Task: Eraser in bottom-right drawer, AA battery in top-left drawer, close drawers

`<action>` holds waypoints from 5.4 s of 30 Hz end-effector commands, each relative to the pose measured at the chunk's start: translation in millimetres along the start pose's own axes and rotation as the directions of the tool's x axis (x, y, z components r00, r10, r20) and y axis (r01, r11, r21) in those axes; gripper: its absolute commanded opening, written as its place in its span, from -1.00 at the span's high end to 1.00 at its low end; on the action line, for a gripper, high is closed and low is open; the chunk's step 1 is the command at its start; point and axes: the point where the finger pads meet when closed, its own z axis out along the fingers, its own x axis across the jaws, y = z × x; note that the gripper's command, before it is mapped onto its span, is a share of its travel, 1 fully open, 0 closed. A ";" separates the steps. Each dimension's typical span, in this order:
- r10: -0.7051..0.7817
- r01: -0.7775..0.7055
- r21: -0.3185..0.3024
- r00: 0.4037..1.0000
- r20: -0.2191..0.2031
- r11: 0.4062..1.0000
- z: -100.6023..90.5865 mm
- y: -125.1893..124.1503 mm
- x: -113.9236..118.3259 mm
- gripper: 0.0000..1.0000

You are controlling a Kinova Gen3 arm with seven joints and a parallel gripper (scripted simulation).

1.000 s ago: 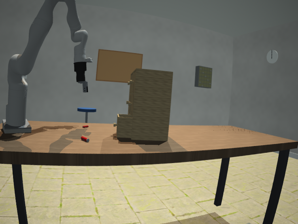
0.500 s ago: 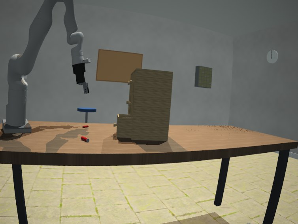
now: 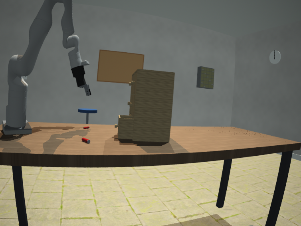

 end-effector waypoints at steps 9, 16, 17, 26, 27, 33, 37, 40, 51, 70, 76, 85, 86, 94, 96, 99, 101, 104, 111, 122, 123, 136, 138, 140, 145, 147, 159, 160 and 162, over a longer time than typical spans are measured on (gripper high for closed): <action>-0.015 0.015 0.073 1.000 -0.001 0.997 6.0 3.9 -1.3 -1.00; -0.015 0.015 0.138 1.000 -0.001 0.990 11.5 2.4 -1.3 -1.00; -0.015 0.015 0.147 1.000 -0.001 0.989 12.2 2.2 -1.4 -1.00; -0.015 0.015 0.213 1.000 -0.001 0.977 18.0 0.6 -1.2 -1.00; -0.015 0.015 0.222 1.000 -0.002 0.975 18.8 0.4 -1.2 -1.00; -0.015 0.015 0.279 1.000 -0.001 0.960 23.8 -1.0 -1.2 -1.00; -0.015 0.015 0.317 1.000 -0.002 0.948 27.1 -1.9 -1.1 -1.00; -0.015 0.015 0.345 1.000 -0.001 0.938 29.6 -2.6 -1.3 -1.00; -0.015 0.014 0.431 1.000 -0.001 0.902 37.4 -4.8 -1.3 -1.00; -0.015 0.013 0.588 1.000 -0.001 0.809 53.0 -9.1 -1.1 -1.00; -0.015 0.013 0.623 1.000 -0.001 0.782 56.8 -10.2 -1.1 -1.00; -0.015 0.012 0.698 1.000 -0.001 0.716 65.2 -12.5 -1.1 -1.00; -0.015 0.012 0.706 1.000 -0.001 0.708 66.1 -12.8 -1.1 -1.00; -0.016 0.011 0.749 1.000 -0.001 0.662 71.4 -14.2 -1.2 -1.00; -0.015 0.011 0.762 1.000 -0.001 0.648 73.1 -14.7 -1.1 -1.00; -0.015 0.010 0.779 1.000 -0.001 0.627 75.3 -15.3 -1.2 -1.00; -0.015 0.010 0.790 1.000 -0.001 0.614 76.7 -15.7 -1.2 -1.00; -0.015 0.010 0.803 1.000 -0.001 0.595 78.7 -16.3 -1.1 -1.00; -0.015 0.009 0.823 1.000 -0.001 0.568 81.5 -17.1 -1.1 -1.00; -0.015 0.009 0.851 1.000 -0.001 0.525 85.9 -18.3 -1.1 -1.00; -0.015 0.009 0.853 1.000 -0.001 0.522 86.1 -18.4 -1.1 -1.00; -0.016 0.008 0.864 1.000 -0.001 0.503 88.0 -18.8 -1.1 -1.00; -0.016 0.008 0.865 1.000 -0.001 0.502 88.1 -18.9 -1.1 -1.00; -0.016 0.008 0.866 1.000 -0.001 0.501 88.2 -18.9 -1.1 -1.00; -0.016 0.008 0.866 1.000 -0.001 0.500 88.3 -18.9 -1.1 -1.00; -0.016 0.008 0.866 1.000 -0.001 0.500 88.3 -18.9 -1.1 -1.00; -0.016 0.008 0.866 1.000 -0.001 0.499 88.3 -18.9 -1.1 1.00; -0.016 0.008 0.866 1.000 -0.001 0.499 88.3 -18.9 -1.1 1.00; -0.016 0.008 0.866 1.000 -0.001 0.499 88.3 -18.9 -1.1 1.00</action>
